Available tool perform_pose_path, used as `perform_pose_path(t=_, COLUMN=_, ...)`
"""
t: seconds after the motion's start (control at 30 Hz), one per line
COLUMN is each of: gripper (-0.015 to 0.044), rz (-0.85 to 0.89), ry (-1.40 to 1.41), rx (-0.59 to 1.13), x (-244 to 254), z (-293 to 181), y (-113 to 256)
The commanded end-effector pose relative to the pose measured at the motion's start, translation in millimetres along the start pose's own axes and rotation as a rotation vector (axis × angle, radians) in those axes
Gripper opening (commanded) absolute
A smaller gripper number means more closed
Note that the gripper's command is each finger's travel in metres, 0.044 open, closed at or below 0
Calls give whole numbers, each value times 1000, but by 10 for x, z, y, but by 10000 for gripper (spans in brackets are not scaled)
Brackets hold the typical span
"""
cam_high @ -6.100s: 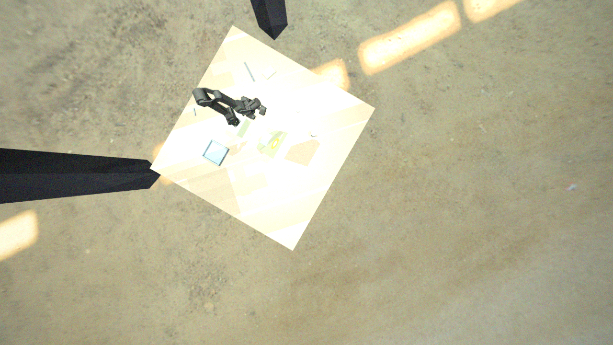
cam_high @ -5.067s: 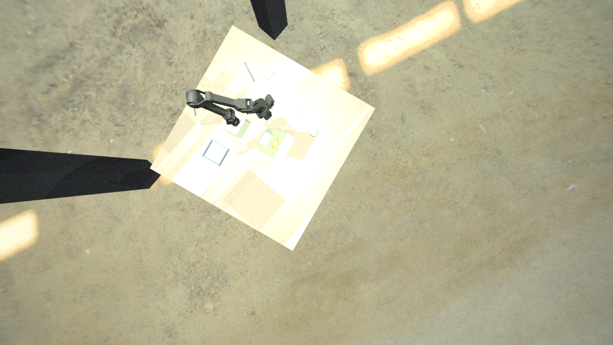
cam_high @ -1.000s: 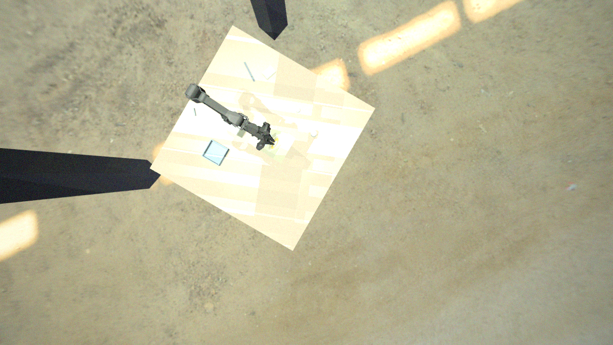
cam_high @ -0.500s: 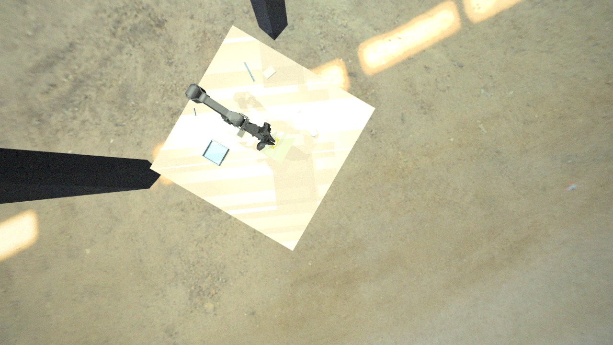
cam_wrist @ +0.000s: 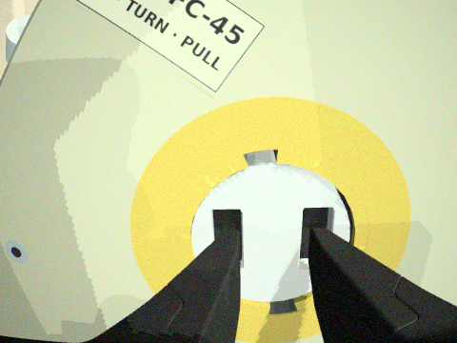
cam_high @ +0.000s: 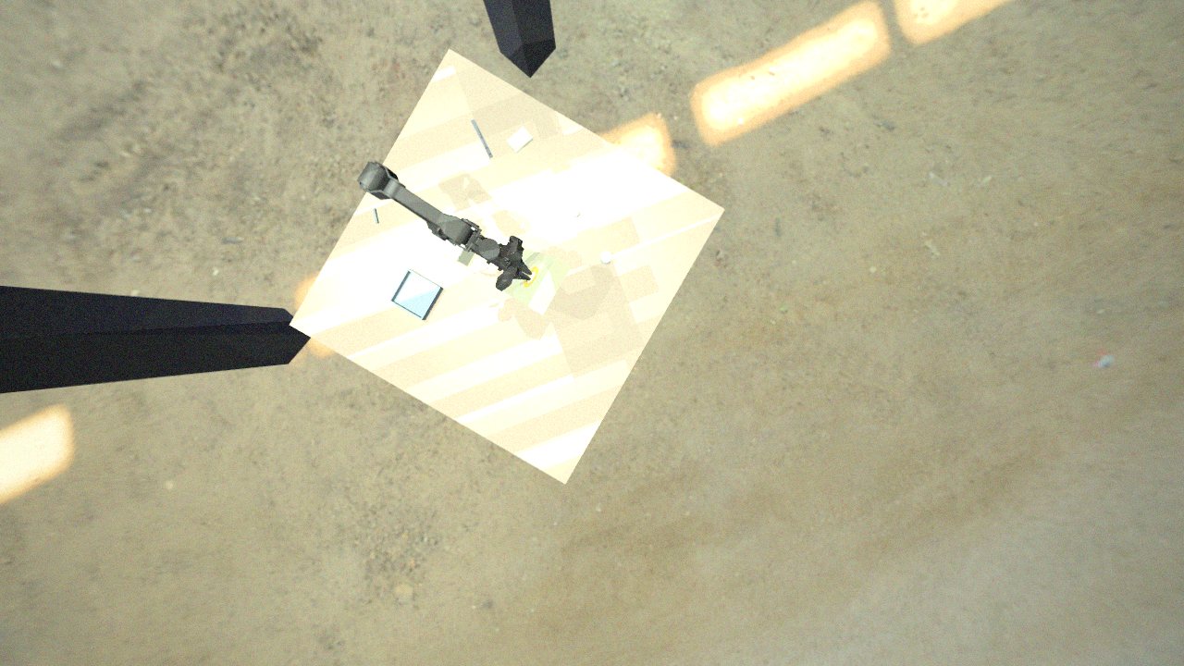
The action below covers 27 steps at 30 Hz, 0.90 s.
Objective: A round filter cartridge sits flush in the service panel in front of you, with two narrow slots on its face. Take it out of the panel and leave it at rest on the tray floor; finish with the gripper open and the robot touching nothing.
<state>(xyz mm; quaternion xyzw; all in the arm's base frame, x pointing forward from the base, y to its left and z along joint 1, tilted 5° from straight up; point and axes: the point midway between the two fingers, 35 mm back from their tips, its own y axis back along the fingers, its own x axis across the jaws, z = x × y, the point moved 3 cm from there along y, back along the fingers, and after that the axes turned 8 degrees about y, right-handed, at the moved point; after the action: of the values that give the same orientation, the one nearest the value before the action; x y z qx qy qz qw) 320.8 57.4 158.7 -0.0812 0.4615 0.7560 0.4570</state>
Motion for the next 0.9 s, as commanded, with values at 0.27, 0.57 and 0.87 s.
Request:
perform_pose_path(t=0.27, gripper=93, rz=-5, ry=2, rx=-1, x=-6, z=2, y=1)
perform_pose_path(t=0.57, gripper=93, rz=-2, ry=0, rx=-2, x=-1, z=0, y=-8)
perform_pose_path(t=0.87, gripper=93, rz=-5, ry=2, rx=-1, x=-1, z=-3, y=-63)
